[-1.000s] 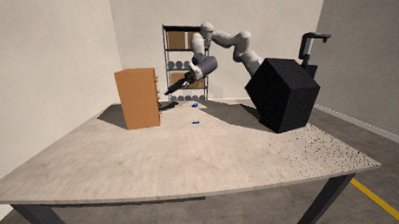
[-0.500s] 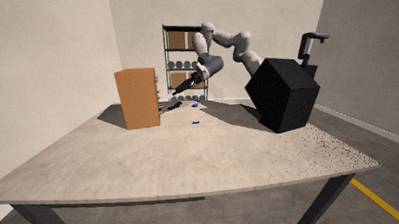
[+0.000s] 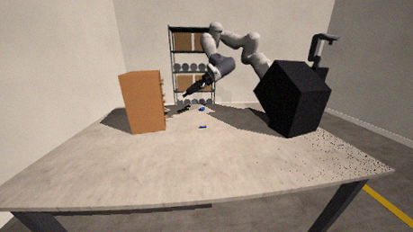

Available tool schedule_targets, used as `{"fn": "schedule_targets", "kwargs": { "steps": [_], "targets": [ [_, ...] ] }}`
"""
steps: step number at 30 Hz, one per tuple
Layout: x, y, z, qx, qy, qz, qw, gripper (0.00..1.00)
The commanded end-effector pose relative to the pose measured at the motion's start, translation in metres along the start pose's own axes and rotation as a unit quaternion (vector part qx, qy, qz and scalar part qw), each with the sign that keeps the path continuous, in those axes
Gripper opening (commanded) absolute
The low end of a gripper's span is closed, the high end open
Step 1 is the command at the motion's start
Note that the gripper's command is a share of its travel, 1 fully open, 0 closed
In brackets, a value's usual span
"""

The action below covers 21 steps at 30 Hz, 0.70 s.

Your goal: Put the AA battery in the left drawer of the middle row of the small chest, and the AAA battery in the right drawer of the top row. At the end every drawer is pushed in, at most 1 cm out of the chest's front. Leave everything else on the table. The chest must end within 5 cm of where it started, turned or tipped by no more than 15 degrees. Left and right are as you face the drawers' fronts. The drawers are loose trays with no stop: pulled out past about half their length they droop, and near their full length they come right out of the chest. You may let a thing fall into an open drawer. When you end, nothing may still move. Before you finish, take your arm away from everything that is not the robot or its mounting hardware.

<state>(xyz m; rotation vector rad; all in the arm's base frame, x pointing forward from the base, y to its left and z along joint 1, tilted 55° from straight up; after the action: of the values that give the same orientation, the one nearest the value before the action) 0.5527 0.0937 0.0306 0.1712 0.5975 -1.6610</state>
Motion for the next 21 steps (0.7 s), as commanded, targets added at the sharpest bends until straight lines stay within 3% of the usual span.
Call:
{"fn": "schedule_targets", "kwargs": {
  "steps": [1, 8, 21],
  "targets": [
    [0.000, -0.016, 0.002, 0.006, 0.007, 0.003, 1.000, 0.00],
    [0.002, -0.032, 0.002, 0.006, 0.007, 0.003, 1.000, 0.00],
    [0.001, -0.035, 0.002, 0.005, 0.007, -0.009, 1.000, 0.00]
  ]
}}
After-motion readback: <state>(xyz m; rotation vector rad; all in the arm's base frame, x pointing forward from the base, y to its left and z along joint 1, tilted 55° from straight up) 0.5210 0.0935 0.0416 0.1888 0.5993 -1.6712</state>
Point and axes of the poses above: the point where the finger pads meet when closed, its own y axis out along the fingers, its own z axis across the jaws, x = y × z, the point moved 3 cm from there along -y, back along the fingers, and after that the axes turned 4 degrees about -y, right-handed, at the moved point
